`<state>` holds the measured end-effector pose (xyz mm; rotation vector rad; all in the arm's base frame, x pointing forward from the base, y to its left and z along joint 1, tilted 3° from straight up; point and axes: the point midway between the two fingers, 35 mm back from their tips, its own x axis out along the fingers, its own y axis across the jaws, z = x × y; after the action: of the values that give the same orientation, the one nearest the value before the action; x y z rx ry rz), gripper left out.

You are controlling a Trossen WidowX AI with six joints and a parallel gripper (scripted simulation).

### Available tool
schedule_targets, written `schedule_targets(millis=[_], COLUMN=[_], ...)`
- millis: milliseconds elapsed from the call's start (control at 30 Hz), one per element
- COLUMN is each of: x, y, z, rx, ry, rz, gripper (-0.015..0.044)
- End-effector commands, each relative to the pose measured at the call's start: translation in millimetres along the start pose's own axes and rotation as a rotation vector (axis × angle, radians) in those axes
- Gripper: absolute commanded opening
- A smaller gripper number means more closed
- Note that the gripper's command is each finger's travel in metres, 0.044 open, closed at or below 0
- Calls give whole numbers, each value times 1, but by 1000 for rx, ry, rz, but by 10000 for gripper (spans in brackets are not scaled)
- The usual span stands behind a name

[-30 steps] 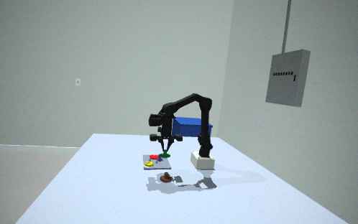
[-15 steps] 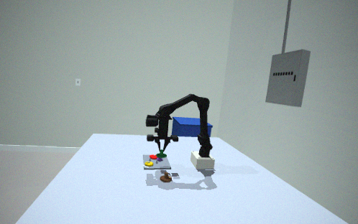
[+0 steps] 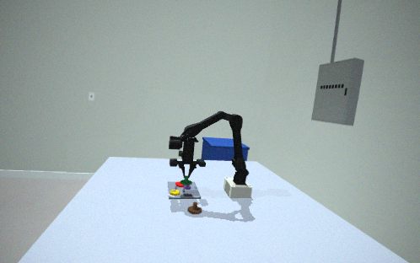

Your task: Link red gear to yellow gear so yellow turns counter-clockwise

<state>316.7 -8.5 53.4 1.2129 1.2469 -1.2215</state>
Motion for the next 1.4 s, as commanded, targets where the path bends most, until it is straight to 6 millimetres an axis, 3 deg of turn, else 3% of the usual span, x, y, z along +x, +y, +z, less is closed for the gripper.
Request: schedule_targets(millis=[0,233,500,1133,1367], x=[4,10,9,8,8], y=[2,4,4,4,4], z=[9,26,27,27,27], rx=[-7,-13,12,494,510], ry=[-5,-10,-10,-9,-9], rz=[2,4,5,7,7], gripper=[0,0,0,0,0])
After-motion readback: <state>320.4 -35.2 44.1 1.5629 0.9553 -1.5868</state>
